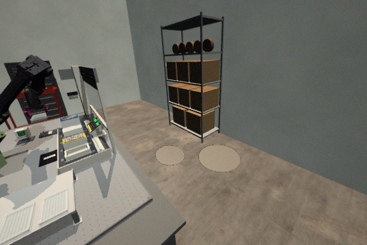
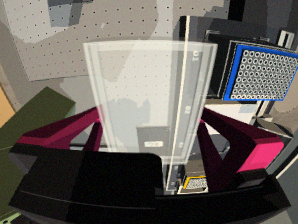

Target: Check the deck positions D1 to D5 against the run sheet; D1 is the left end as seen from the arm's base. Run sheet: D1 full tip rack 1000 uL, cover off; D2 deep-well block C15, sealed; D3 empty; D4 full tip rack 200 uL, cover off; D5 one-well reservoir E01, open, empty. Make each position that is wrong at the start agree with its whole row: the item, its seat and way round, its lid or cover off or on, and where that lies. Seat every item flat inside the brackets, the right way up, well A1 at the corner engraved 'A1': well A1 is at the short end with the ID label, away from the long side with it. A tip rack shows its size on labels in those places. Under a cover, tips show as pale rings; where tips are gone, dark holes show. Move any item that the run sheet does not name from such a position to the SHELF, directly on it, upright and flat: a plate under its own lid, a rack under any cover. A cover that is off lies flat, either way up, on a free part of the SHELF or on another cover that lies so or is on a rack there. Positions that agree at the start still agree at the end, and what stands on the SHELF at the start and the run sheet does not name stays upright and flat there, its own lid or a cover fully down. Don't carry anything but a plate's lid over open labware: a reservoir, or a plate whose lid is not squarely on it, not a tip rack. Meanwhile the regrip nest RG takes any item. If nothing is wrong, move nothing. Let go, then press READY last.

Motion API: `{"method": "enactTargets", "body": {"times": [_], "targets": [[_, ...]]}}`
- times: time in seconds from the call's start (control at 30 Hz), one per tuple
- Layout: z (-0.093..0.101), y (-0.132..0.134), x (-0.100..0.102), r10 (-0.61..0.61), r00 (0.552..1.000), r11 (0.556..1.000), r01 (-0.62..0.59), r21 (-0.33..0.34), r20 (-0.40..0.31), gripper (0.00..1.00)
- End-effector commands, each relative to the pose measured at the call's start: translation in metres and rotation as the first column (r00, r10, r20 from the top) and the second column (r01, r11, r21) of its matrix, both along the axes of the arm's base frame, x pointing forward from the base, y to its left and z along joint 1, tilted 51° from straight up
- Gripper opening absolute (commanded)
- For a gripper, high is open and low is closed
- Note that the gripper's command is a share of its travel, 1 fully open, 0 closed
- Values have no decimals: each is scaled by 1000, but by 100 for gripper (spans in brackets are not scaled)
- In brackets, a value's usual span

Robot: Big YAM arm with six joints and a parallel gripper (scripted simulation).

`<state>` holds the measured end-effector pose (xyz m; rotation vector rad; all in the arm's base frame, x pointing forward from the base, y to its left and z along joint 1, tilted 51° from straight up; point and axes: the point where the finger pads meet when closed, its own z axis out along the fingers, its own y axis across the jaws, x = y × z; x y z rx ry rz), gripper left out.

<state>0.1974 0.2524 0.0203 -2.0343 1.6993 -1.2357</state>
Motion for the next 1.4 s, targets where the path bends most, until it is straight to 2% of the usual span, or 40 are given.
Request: {"method": "enactTargets", "body": {"times": [0.0, 0.33, 0.4, 0.53, 0.7, 1.37], "targets": [[14, -17, 5, -41, 999, 999, 41, 34, 15, 0], [37, -61, 5, -27, 1000, 999, 27, 17, 8, 0], [37, -61, 5, -27, 1000, 999, 27, 17, 8, 0], [45, -78, 4, -27, 1000, 999, 27, 16, 8, 0], [45, -68, 7, -27, 1000, 999, 27, 27, 10, 0], [44, -70, 7, -28, 1000, 999, 27, 25, 9, 0]]}}
